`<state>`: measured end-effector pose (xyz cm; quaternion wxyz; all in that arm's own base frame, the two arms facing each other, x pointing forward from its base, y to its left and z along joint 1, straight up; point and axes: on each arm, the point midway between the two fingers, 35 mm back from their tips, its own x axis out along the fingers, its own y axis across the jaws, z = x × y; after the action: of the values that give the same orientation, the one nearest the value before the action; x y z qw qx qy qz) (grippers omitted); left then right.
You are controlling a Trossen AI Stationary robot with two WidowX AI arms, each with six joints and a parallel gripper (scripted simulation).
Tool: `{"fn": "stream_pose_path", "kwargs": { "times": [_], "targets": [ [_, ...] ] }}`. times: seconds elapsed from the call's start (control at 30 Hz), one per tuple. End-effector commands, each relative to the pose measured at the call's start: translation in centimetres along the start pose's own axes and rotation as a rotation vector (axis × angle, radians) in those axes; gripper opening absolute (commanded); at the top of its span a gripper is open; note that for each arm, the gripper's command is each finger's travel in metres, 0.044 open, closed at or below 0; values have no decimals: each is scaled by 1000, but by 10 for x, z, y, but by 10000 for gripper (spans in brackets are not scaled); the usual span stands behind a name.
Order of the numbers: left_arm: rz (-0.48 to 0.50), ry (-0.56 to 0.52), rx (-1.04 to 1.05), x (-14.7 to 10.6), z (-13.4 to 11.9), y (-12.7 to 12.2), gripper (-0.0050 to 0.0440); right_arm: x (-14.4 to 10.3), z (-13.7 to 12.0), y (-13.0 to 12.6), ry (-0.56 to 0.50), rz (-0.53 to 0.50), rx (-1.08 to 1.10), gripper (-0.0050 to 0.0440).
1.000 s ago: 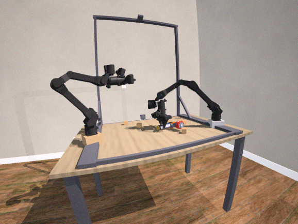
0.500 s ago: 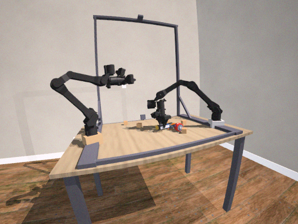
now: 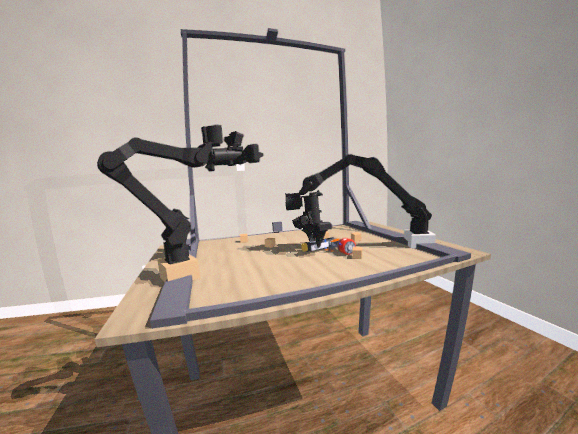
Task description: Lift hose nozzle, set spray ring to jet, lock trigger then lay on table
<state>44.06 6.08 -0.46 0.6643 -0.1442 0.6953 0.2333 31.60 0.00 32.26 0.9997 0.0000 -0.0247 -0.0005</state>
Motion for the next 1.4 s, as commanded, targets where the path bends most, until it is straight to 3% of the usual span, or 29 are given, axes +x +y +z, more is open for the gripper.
{"fn": "stream_pose_path", "kwargs": {
  "times": [0.0,0.23,0.27,0.4,0.5,0.6,0.73,0.77,1.03,1.17,1.37],
  "targets": [
    [-18,-34,-1,-16,5,-1,239,-1,7,1,-16,5,2,173],
    [-18,-35,-1,-19,6,-2,239,-1,7,1,-16,5,2,173],
    [-20,-38,-2,-36,6,-2,239,-1,7,1,-16,5,2,173],
    [-26,-50,-6,-57,7,-2,239,-1,7,1,-16,5,2,173],
    [-26,-49,-9,-70,6,-2,239,-1,7,1,-16,5,2,173],
    [-23,-44,-6,-59,6,-2,239,-1,7,1,-16,5,2,173],
    [-26,-48,-10,-88,5,-1,239,-1,7,1,-16,5,2,173],
    [-23,-44,-8,-76,5,-2,239,-1,7,1,-16,5,2,173],
    [-23,-43,-8,-71,3,-1,239,-1,7,1,-16,5,2,173],
    [-40,-70,1,-78,2,-1,239,-1,7,1,-16,5,2,173],
    [-121,-218,51,-107,3,-5,239,-1,7,1,-16,5,2,173]
  ]
}}
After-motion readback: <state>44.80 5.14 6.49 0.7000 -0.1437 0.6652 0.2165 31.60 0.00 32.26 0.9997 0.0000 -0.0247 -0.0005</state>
